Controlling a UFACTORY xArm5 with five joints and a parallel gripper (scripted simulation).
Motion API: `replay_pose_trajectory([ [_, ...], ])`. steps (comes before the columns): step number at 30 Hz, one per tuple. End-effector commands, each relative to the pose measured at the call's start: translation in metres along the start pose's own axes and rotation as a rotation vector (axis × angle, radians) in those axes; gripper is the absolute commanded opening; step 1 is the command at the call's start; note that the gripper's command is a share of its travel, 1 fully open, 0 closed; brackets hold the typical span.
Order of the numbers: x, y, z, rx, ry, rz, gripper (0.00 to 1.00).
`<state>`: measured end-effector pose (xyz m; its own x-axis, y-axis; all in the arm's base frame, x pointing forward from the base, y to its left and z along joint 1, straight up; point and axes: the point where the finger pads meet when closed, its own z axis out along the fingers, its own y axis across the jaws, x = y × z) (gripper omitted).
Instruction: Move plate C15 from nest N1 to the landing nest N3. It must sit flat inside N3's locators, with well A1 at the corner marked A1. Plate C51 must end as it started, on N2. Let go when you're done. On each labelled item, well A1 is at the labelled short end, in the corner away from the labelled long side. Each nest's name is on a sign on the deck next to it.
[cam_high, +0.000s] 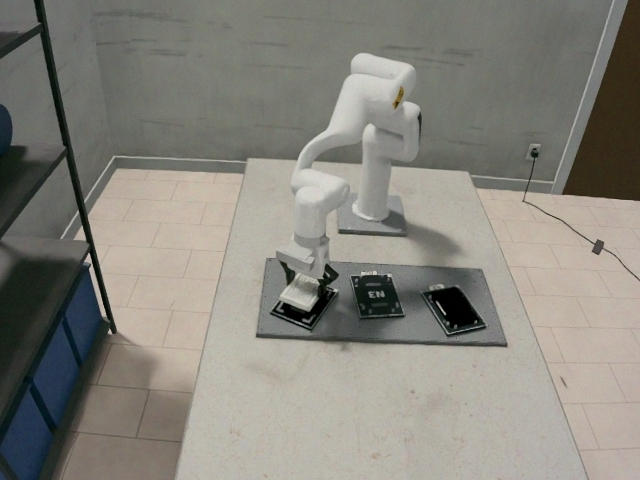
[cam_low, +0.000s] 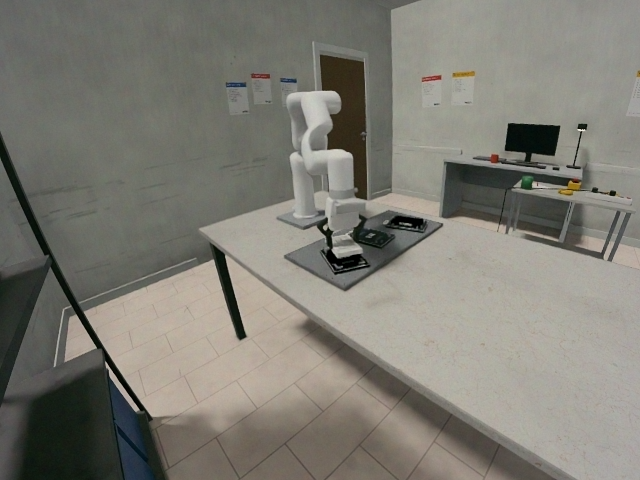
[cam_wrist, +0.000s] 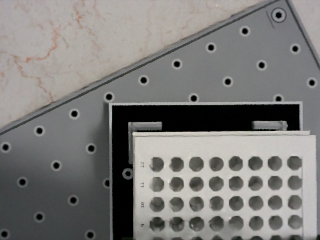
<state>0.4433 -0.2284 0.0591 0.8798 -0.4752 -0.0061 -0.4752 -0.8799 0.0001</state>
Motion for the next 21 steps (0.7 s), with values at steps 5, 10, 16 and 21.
replay_pose_trajectory([
  [5,0.001,0.000,-0.017,0.006,0.004,0.000,0.00],
  [10,0.001,0.000,-0.025,0.006,0.004,0.000,0.00],
  [16,0.001,0.000,-0.032,0.006,0.004,0.000,0.00],
  [21,0.001,0.000,-0.040,0.006,0.004,0.000,0.00],
])
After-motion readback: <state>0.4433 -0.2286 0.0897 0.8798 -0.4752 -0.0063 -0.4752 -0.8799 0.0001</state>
